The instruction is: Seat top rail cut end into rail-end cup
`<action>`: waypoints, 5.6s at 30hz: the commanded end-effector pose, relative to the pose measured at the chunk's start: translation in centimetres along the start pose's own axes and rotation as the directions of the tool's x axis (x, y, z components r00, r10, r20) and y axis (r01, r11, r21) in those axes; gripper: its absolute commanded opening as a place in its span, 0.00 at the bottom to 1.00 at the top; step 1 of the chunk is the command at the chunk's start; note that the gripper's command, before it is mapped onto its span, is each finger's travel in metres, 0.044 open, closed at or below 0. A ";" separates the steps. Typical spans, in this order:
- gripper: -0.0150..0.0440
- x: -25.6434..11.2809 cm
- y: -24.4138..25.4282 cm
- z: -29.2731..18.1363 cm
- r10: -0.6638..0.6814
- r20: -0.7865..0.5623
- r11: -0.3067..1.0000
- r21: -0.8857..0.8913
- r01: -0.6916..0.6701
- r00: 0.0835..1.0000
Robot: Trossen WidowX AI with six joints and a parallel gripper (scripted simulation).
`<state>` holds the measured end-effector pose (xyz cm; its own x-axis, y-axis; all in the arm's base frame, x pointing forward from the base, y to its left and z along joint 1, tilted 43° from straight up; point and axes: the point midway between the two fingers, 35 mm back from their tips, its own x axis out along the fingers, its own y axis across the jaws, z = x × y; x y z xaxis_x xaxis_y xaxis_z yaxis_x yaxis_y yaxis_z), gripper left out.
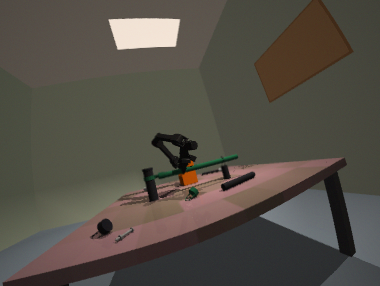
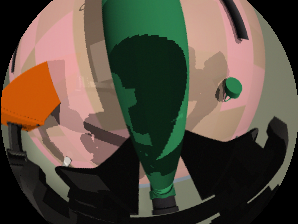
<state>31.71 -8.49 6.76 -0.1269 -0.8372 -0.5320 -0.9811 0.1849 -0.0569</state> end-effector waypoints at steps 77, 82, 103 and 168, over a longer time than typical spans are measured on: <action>0.25 0.0 -0.3 -2.4 0.004 -0.005 1.000 -0.004 -0.004 1.000; 0.25 0.1 -0.3 -2.7 0.004 -0.005 1.000 -0.004 -0.004 1.000; 0.25 0.5 -0.2 -3.2 0.016 0.003 1.000 -0.008 -0.016 1.000; 1.00 -7.9 0.2 -0.4 -0.024 0.016 0.991 -0.131 0.026 1.000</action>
<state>32.52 -2.07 11.32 -0.0968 -0.8347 -0.5421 -0.9950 0.0949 0.0316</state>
